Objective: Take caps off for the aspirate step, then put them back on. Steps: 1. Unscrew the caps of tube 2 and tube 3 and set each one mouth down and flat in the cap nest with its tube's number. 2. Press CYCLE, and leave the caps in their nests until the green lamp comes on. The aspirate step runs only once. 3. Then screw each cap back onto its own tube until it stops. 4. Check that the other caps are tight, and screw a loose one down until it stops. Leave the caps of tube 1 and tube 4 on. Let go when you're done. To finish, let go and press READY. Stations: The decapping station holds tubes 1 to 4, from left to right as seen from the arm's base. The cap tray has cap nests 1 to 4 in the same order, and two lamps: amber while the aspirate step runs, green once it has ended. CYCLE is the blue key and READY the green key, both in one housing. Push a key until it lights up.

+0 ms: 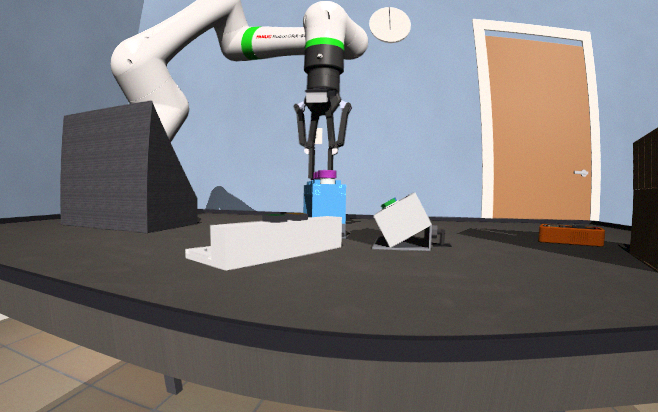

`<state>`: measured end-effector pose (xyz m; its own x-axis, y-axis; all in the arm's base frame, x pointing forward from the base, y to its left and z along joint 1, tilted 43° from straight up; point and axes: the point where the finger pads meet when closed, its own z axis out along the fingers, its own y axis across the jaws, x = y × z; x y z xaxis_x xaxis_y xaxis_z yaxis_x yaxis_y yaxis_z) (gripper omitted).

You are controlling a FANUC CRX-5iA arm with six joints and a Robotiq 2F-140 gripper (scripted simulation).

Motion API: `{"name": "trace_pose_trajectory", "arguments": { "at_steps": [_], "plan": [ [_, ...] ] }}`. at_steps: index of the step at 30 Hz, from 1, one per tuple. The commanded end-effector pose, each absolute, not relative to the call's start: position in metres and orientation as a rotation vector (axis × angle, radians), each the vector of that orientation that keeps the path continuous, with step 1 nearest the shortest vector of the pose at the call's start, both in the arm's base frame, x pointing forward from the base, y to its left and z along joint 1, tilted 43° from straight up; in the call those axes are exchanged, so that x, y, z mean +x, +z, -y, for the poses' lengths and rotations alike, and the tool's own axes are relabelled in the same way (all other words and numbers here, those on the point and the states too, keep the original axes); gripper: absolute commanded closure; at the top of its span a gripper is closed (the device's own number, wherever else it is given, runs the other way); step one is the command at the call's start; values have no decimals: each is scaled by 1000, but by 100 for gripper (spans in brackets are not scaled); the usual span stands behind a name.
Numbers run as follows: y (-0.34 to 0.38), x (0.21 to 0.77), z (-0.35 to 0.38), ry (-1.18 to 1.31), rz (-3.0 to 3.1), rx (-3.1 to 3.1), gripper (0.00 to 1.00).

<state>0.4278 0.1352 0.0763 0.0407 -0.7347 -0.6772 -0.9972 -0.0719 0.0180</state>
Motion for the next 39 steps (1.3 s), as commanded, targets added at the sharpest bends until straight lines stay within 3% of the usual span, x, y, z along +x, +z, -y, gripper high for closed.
{"name": "trace_pose_trajectory", "arguments": {
  "at_steps": [1,15,23,24,34,39],
  "plan": [
    [77,428,-134,649,-1478,-2015,70],
    [77,428,-134,391,-796,-2292,70],
    [77,428,-134,391,-796,-2293,70],
    [77,428,-134,391,-796,-2292,59],
    [77,428,-134,391,-796,-2293,59],
    [77,428,-134,502,-1087,-2198,59]
  ]
}}
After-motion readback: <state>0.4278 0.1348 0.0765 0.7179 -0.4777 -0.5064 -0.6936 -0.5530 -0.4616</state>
